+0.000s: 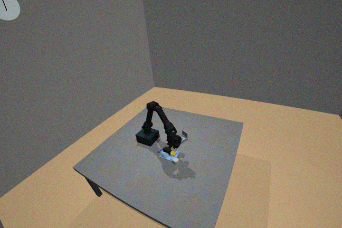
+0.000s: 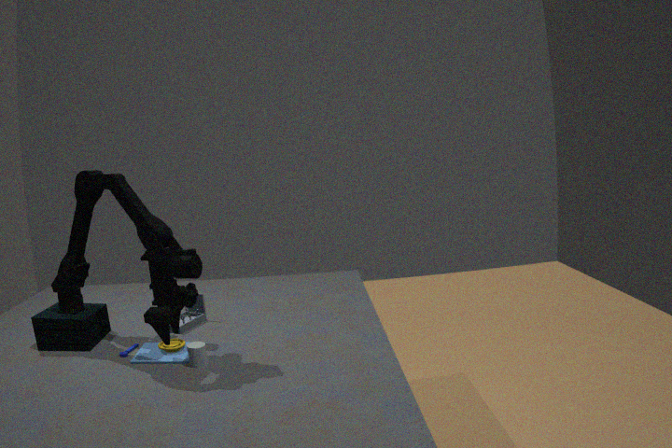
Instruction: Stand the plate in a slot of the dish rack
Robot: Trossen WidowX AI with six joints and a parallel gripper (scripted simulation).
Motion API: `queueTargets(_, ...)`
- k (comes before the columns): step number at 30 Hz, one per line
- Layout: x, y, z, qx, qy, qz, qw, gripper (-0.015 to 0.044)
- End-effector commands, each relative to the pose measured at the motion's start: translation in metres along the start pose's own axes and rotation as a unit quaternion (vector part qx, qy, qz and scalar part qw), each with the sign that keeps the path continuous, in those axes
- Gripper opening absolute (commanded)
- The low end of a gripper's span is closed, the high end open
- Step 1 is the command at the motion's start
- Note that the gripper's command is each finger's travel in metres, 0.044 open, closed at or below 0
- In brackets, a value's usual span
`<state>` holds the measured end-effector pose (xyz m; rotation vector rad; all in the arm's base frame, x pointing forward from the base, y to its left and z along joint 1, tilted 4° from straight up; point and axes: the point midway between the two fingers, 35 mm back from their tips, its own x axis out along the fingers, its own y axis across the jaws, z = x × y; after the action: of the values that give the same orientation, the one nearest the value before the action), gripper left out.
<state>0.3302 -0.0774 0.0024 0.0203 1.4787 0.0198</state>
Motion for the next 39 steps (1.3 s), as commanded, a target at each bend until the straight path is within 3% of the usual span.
queueTargets(1, 0.01, 0.001, -0.003, -0.002, 0.005, 0.004, 1.0, 0.04)
queueTargets(21, 0.027, 0.002, -0.005, -0.002, 0.006, 0.004, 1.0, 0.0392)
queueTargets(32, 0.027, 0.002, -0.005, -0.002, 0.006, 0.004, 1.0, 0.0319)
queueTargets(39, 0.001, 0.0, 0.002, -0.002, 0.005, 0.004, 1.0, 0.0135)
